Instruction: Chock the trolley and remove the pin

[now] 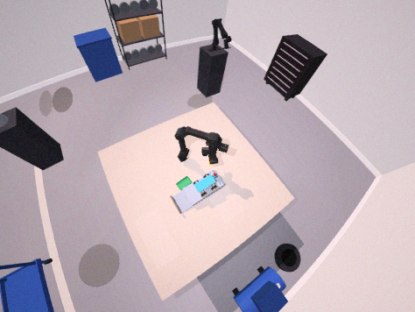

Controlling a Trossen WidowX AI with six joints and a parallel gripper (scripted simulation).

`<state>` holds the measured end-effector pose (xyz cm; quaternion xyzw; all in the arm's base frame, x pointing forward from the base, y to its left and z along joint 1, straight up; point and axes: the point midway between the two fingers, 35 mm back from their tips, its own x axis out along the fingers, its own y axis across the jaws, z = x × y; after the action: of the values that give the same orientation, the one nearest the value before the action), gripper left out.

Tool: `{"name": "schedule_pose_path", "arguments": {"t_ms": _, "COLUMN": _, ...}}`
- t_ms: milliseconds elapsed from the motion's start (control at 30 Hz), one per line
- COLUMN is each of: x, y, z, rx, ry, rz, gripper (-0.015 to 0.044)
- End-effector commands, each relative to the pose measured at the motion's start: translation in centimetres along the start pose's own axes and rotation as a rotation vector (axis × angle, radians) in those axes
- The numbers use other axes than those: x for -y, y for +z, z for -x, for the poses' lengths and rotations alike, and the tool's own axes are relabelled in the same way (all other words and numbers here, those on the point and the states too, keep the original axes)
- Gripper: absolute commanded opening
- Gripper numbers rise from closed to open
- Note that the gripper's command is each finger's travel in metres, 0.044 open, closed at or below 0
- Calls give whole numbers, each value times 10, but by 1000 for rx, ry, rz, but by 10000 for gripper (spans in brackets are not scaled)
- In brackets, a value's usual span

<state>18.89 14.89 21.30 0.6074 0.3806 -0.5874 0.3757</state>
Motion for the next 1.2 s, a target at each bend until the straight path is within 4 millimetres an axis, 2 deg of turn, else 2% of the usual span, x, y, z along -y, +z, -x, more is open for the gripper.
{"name": "schedule_pose_path", "arguments": {"t_ms": 0, "x": -1, "y": -1, "z": 2, "rx": 3, "ry": 4, "rz": 8, "gripper": 0}}
{"name": "schedule_pose_path", "arguments": {"t_ms": 1167, "x": -2, "y": -1, "z": 2, "rx": -2, "ry": -2, "rz": 1170, "gripper": 0}}
